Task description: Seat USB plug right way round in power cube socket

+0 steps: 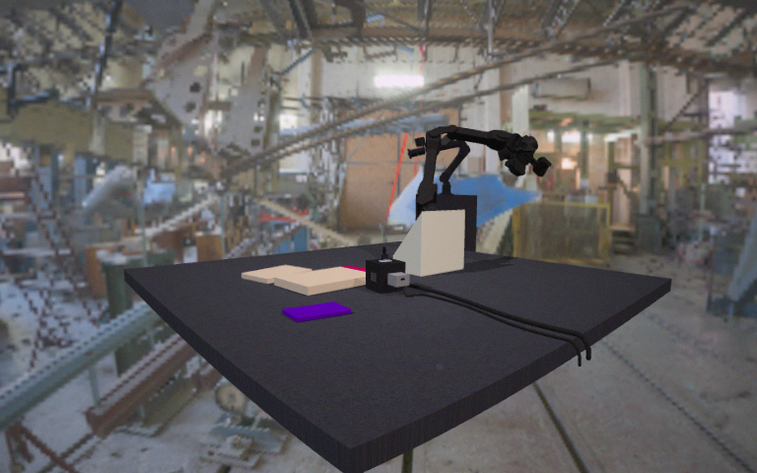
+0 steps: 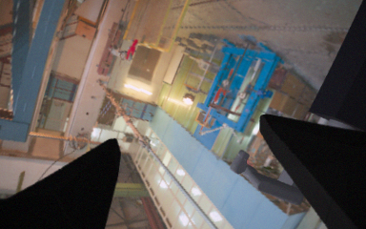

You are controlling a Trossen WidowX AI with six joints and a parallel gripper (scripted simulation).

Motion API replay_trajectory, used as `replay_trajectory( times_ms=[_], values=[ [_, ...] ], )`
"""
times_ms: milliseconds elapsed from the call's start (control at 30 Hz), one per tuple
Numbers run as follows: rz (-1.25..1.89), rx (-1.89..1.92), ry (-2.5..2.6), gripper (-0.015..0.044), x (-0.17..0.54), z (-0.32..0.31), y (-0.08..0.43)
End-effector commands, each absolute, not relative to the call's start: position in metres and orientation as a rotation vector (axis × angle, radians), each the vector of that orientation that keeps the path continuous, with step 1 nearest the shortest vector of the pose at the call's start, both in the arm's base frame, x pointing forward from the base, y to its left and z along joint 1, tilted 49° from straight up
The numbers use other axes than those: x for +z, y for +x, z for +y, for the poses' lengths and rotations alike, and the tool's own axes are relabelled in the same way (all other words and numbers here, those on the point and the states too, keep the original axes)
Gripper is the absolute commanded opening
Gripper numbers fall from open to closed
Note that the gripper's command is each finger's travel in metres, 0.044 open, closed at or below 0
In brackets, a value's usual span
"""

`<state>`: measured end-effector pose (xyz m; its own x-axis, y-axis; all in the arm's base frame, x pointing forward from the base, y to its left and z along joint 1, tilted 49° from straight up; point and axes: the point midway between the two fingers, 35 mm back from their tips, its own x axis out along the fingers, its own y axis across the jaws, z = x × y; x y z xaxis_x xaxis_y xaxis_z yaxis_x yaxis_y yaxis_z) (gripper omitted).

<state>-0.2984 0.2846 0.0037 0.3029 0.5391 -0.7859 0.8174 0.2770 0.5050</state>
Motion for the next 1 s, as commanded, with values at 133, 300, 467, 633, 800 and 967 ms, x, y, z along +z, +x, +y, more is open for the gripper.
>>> replay_trajectory(
  times_ms=[133, 300, 467, 633, 800, 967],
  values=[
    [1.211, -0.617, 1.762, 0.044, -0.001, 0.318, -0.248],
    [0.919, -0.988, 2.236, 0.044, -0.007, 0.351, -0.182],
    [0.617, -1.23, 2.577, 0.044, -0.012, 0.367, -0.128],
    [0.257, -1.417, 2.885, 0.044, -0.018, 0.374, -0.078],
    [-0.159, -1.546, 3.117, 0.044, -0.027, 0.372, -0.027],
    [-0.757, -1.589, 3.403, 0.044, -0.031, 0.365, 0.029]
  ],
)
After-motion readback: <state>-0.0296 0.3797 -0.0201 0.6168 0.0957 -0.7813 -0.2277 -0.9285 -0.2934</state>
